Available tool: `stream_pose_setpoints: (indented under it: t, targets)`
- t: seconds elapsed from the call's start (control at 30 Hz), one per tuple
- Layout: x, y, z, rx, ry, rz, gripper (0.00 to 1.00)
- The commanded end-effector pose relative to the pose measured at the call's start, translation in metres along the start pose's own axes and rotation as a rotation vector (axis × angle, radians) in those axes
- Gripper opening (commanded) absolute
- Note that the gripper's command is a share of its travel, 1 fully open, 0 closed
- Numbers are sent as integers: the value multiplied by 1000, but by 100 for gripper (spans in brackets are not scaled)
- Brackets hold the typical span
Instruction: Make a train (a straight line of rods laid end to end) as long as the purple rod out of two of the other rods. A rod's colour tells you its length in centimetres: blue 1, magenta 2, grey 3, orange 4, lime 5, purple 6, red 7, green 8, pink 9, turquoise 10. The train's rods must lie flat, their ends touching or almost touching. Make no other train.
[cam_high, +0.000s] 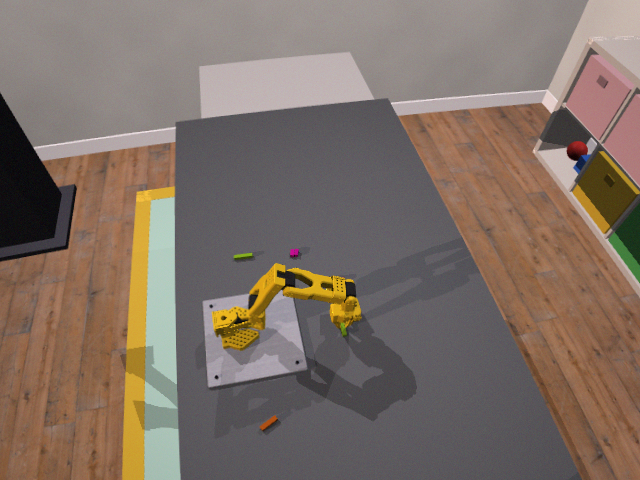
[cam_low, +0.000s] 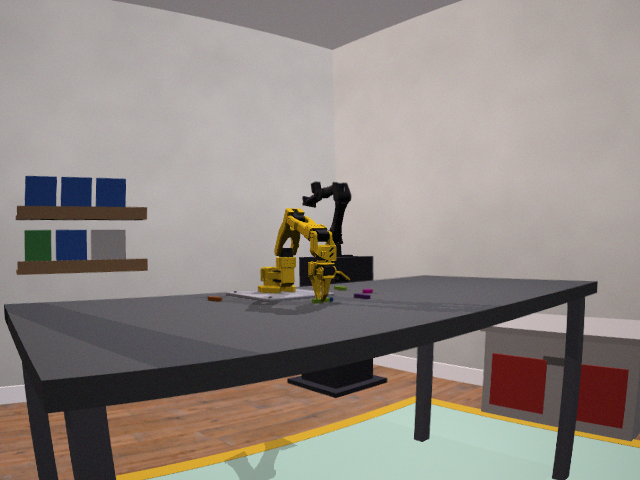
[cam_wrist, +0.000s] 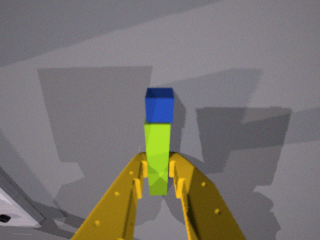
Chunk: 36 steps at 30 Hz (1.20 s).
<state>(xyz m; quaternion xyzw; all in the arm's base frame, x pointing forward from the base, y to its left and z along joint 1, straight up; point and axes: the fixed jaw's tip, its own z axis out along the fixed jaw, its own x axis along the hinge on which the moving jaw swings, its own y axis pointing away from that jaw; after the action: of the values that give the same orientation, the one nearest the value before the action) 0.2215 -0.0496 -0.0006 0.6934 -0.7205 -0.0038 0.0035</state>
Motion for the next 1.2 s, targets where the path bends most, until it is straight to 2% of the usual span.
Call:
stream_pose_setpoints:
  t: [0.0,1.17]
  targets:
    - [-3,1,0,1,-1,0,0]
    - [-2,-1,-2,9,0,0,0]
